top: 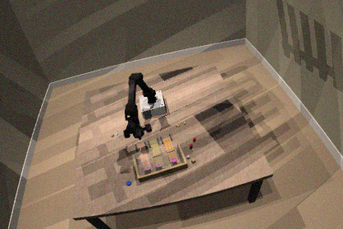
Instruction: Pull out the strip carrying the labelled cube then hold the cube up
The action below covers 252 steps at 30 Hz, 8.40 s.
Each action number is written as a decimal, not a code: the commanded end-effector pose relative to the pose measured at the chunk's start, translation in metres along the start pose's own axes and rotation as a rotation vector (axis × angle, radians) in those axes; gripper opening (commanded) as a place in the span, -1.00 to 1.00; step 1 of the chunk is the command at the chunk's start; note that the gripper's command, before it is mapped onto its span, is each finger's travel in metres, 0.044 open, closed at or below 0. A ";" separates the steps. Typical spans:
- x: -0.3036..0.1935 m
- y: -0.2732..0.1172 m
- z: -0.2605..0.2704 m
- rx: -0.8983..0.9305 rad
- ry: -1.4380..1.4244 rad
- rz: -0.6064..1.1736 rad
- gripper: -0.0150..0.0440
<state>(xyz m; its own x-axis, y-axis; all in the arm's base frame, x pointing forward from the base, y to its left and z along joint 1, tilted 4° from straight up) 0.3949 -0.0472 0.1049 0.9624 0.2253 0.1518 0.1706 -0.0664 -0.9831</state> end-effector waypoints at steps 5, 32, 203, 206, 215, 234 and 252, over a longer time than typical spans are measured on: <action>0.001 0.016 -0.012 0.041 -0.028 0.087 -0.49; -0.004 0.059 -0.013 0.041 -0.028 0.088 -0.49; -0.178 0.077 -0.025 0.040 -0.030 0.101 -0.49; -0.183 0.076 -0.026 0.040 -0.030 0.101 -0.49; -0.192 0.076 -0.026 0.040 -0.030 0.102 -0.49; -0.192 0.076 -0.026 0.040 -0.030 0.102 -0.49; -0.158 0.033 -0.030 0.041 -0.059 0.099 -0.14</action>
<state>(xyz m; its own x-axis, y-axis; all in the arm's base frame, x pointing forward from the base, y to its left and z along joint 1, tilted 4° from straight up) 0.2421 -0.1182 0.0484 0.9644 0.2601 0.0487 0.0639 -0.0504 -0.9967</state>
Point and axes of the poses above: the point midway between the two fingers, 35 mm back from their tips, its own y axis out along the fingers, its own z axis across the jaws, x = y × z, the point moved 3 cm from there along -y, back along the fingers, and after that the axes turned 4 degrees about y, right-handed, at the moved point
